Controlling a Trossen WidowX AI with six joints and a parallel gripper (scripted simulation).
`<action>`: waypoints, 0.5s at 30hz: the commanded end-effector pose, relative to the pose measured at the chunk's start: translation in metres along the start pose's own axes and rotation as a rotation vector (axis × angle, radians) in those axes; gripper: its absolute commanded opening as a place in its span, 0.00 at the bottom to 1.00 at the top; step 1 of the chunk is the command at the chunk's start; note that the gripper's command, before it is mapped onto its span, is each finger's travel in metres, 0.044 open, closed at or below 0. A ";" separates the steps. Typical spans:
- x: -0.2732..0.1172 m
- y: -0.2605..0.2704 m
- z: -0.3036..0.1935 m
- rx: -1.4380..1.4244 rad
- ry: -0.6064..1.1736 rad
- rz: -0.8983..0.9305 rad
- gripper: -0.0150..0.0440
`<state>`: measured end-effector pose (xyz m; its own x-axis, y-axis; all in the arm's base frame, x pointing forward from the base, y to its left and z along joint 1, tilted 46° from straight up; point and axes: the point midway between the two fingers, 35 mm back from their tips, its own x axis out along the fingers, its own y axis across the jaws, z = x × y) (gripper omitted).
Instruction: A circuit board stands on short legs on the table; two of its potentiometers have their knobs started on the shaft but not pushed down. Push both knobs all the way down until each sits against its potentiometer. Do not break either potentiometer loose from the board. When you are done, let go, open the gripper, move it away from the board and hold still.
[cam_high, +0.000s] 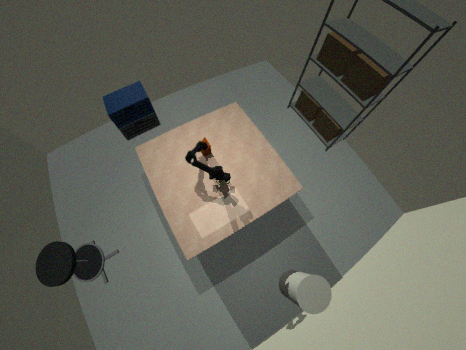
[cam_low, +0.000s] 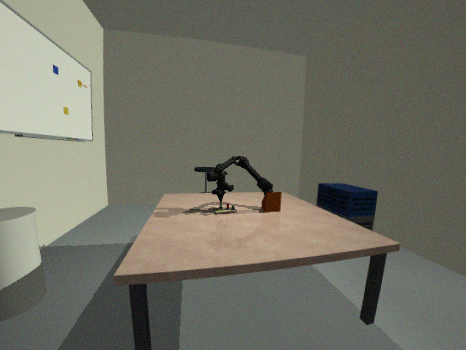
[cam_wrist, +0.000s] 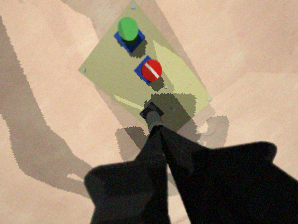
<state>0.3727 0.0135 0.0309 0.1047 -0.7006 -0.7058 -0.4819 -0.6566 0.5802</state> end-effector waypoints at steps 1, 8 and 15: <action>0.002 0.000 0.000 -0.005 0.002 0.004 0.25; 0.002 0.000 0.000 -0.005 0.002 0.004 0.25; 0.004 0.000 0.000 -0.005 0.002 0.004 0.25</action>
<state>0.3725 0.0131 0.0300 0.1057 -0.7008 -0.7054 -0.4796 -0.6574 0.5812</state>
